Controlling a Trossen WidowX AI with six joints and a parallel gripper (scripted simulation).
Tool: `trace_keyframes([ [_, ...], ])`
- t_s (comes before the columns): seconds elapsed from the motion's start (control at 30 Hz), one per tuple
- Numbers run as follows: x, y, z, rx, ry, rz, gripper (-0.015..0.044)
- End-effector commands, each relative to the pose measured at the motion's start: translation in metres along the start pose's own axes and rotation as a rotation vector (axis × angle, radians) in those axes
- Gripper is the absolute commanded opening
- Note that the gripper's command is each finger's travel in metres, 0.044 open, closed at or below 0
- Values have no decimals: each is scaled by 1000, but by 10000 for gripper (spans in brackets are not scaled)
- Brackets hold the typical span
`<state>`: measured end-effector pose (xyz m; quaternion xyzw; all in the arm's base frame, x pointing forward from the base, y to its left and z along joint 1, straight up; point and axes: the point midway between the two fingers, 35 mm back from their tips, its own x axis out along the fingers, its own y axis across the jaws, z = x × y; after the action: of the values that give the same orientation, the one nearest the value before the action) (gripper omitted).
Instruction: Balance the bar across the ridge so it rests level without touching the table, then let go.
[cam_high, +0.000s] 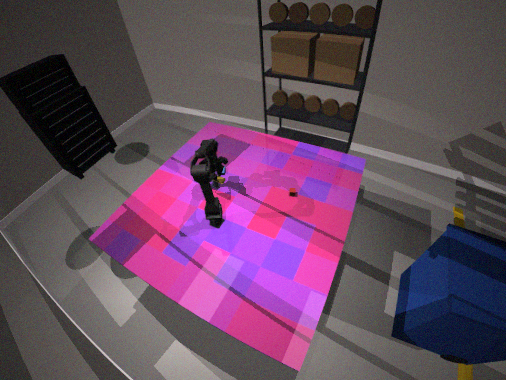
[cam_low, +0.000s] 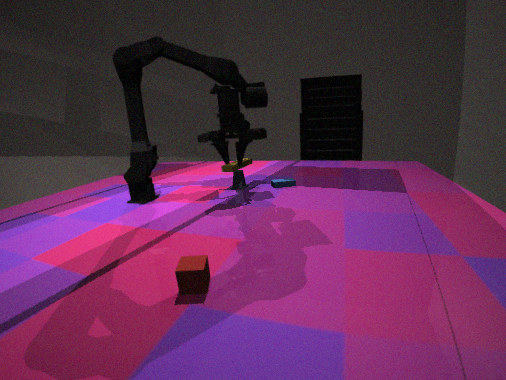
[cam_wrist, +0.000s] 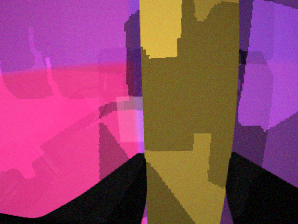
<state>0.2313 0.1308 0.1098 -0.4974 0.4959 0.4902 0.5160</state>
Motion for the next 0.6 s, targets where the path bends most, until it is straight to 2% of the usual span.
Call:
trace_keyframes([
  [0.0,3,1,0,4,1,7,0],
  [0.57,1,1,0,4,1,7,0],
])
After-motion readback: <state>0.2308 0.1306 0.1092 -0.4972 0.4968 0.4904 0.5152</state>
